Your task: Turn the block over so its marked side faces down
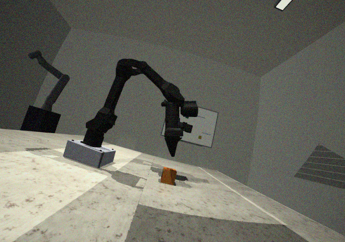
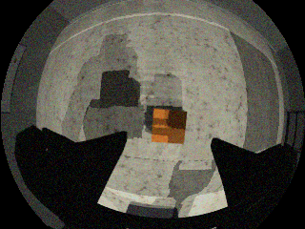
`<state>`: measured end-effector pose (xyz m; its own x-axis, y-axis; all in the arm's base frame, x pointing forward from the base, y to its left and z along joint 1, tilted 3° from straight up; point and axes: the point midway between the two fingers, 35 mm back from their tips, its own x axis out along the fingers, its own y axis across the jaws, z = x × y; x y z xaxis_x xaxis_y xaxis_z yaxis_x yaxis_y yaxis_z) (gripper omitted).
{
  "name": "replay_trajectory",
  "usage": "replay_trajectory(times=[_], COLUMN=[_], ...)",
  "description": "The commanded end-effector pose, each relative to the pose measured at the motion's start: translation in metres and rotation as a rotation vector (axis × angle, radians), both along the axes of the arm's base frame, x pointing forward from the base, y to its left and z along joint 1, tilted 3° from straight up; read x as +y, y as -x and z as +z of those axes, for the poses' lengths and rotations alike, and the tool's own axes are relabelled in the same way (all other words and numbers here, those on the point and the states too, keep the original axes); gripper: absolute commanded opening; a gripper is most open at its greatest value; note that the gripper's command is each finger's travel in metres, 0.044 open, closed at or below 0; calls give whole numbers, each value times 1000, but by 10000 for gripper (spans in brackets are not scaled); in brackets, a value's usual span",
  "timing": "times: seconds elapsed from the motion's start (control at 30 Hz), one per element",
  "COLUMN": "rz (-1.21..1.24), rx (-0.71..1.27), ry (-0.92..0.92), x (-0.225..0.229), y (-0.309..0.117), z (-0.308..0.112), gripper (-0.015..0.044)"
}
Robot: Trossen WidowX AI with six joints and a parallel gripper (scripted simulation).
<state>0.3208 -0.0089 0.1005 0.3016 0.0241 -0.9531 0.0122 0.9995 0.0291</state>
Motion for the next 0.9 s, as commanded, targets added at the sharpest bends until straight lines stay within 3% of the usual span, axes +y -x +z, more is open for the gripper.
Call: replay_trajectory(times=[0.0, 0.3, 0.43, 0.87], rz=[8, 11, 11, 11], rx=[151, 236, 236, 237], ry=[4, 4, 3, 3], x=[0, 0, 0, 1], y=[-10, -14, -16, -17], z=[9, 13, -20, -38], gripper=[440, 440, 440, 440])
